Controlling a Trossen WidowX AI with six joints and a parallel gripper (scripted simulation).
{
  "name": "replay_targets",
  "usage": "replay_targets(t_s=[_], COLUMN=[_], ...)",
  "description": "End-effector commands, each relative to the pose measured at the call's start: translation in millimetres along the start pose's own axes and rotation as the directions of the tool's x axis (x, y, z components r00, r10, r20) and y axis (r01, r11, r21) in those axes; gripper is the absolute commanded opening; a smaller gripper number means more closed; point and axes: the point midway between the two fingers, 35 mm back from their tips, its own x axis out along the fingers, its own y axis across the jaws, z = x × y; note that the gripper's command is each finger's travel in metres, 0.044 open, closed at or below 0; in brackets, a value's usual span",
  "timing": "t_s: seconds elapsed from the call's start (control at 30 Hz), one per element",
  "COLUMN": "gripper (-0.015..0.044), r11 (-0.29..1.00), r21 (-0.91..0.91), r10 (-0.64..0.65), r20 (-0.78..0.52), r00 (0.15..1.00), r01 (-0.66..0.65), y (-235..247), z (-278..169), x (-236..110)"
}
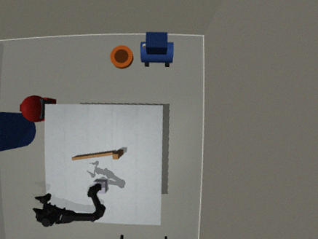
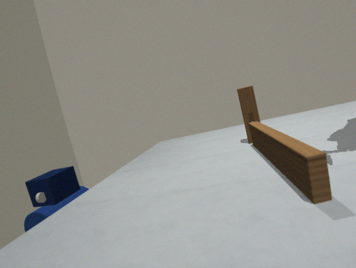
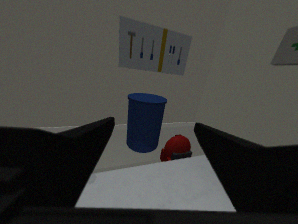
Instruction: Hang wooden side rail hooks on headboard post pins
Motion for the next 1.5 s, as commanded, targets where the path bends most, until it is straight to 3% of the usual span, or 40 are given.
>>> replay_targets(t_s=[0.0, 0.27, 0.57, 0.8, 1.03, 1.23, 1.47], gripper=[0.044, 0.044, 0.044, 0.044, 0.044, 0.044, 0.044], r11=[0.992, 0.925, 0.769, 0.595, 0.381, 0.174, -0.101], r21=[0.015, 0.027, 0.038, 0.056, 0.06, 0.059, 0.058], r10=[-0.121, -0.375, -0.625, -0.778, -0.888, -0.939, -0.94], r20=[-0.046, -0.099, -0.16, -0.211, -0.256, -0.291, -0.332], r00=[0.992, 0.922, 0.764, 0.591, 0.383, 0.183, -0.076], r01=[0.121, 0.379, 0.638, 0.802, 0.923, 0.983, 0.993], y=[-35.5, -126.4, -226.4, -282.5, -307.1, -298.0, -250.5], z=[-31.5, -94.6, -175.6, -244.0, -308.7, -357.5, -404.0], x=[26.4, 42.9, 5.4, -58.9, -143.0, -219.1, -300.0])
